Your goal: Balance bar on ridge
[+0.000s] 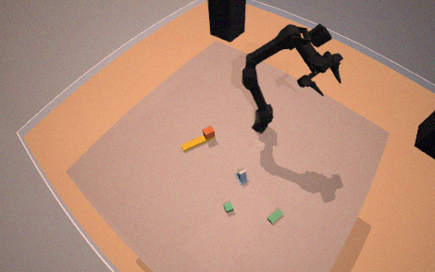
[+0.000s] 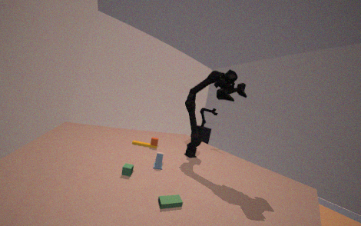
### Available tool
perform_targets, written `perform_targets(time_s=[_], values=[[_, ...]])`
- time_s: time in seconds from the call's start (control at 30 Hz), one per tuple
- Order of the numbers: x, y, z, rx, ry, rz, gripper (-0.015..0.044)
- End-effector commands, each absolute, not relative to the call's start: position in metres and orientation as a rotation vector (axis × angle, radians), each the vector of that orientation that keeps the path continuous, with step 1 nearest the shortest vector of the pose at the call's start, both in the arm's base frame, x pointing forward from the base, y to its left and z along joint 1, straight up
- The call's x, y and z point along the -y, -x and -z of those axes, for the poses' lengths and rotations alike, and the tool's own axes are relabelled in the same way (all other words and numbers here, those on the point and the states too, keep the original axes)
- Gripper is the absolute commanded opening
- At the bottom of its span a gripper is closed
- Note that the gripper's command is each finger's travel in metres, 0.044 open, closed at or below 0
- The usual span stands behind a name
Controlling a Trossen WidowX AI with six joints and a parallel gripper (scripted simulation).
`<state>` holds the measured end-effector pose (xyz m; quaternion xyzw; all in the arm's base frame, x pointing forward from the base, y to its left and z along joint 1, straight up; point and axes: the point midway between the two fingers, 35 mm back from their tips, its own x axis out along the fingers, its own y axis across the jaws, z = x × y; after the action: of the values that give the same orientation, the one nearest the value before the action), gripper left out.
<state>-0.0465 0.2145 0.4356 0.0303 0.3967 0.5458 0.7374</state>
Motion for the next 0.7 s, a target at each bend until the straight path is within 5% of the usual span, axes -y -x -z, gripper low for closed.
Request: perform_targets(time_s=[0.0,0.1,0.67], values=[[-0.215,0.046,-0.435,-0.871,-0.066,-1.197,0.0374],[-0.219,0.041,-0.433,-0.863,-0.056,-1.171,0.0315],[-0.241,-0.002,-0.411,-0.829,0.017,-0.979,0.0315]])
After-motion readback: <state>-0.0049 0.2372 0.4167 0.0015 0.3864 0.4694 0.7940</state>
